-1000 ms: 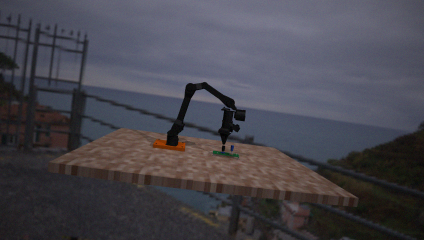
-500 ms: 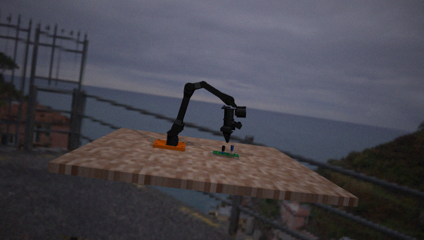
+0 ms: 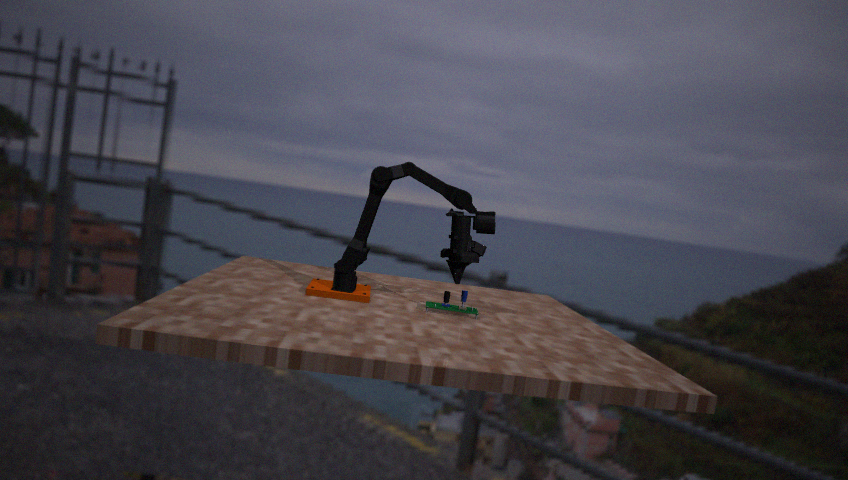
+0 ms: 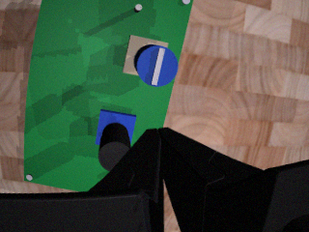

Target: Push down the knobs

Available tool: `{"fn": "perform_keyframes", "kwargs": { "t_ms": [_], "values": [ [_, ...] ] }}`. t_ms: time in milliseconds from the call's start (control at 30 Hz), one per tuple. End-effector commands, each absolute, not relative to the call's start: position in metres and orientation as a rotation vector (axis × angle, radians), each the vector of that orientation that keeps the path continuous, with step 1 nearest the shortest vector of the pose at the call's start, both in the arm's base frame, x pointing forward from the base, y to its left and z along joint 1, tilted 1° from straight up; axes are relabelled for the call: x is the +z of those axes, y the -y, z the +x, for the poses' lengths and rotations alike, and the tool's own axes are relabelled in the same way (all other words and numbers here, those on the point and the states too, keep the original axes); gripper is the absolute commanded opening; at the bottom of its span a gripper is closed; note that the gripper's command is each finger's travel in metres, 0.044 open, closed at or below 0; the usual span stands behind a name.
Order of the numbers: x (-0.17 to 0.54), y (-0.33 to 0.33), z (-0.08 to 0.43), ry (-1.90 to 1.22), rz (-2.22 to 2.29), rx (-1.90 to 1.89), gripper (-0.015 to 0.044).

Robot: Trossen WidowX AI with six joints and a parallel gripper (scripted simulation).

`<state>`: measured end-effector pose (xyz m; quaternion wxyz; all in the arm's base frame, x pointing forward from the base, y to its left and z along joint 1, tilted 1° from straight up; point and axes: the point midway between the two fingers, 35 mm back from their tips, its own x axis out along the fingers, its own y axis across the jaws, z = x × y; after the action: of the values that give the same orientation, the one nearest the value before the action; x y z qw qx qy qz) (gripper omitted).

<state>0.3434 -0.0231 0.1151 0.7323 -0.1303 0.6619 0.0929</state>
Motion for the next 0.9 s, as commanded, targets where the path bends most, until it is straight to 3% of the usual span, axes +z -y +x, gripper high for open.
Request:
{"fn": "perform_keyframes", "kwargs": {
  "t_ms": [0,867],
  "values": [
    [0.118,0.023,0.346,-1.447,-0.380,0.289,0.0000],
    [0.128,0.022,0.356,-1.264,-1.085,0.968,0.0000]
  ]
}}
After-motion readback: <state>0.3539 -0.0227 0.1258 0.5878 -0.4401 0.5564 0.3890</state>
